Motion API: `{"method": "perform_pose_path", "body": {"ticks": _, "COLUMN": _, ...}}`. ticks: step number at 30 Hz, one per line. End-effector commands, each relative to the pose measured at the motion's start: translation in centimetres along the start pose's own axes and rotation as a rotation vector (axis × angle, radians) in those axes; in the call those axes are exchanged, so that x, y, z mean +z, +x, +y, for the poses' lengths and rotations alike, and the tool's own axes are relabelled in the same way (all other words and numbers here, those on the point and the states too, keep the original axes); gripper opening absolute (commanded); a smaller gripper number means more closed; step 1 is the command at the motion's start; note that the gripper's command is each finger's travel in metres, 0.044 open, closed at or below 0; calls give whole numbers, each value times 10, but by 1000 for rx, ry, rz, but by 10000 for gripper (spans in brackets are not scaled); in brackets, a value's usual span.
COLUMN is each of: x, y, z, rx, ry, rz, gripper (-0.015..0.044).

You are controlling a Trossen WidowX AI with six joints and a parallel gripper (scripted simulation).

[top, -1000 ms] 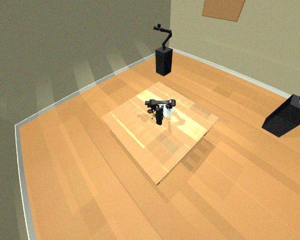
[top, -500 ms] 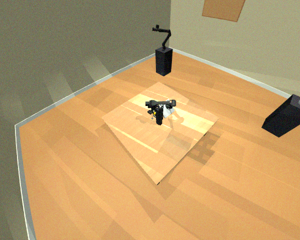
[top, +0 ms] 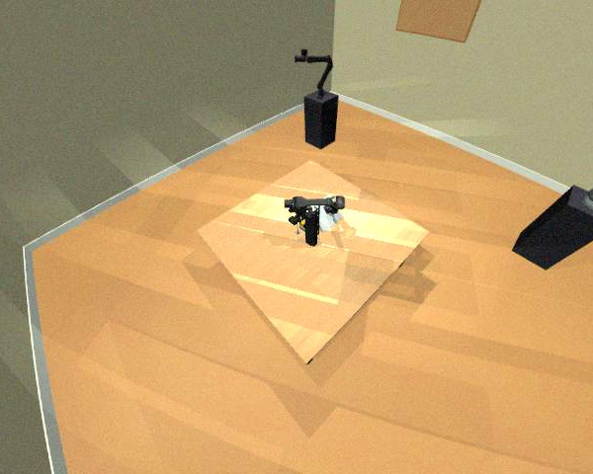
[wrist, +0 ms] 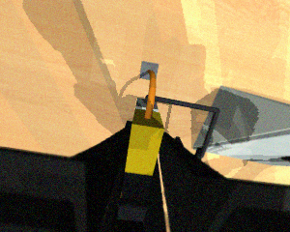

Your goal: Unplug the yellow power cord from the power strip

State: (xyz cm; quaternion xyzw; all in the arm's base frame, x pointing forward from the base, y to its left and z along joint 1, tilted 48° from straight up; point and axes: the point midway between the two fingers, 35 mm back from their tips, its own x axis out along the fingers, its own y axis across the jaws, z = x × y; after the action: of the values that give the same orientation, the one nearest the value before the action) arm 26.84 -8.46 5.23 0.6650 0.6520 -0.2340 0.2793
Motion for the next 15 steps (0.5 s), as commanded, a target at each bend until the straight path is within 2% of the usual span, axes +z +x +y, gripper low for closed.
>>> {"method": "perform_pose_path", "body": {"ticks": 1, "x": 2, "y": 0, "z": 0, "rx": 0, "ry": 0, "rz": -1, "gripper": 0}}
{"method": "perform_pose_path", "body": {"ticks": 15, "x": 24, "y": -2, "z": 2, "rx": 1, "ry": 1, "rz": -3, "gripper": 0}}
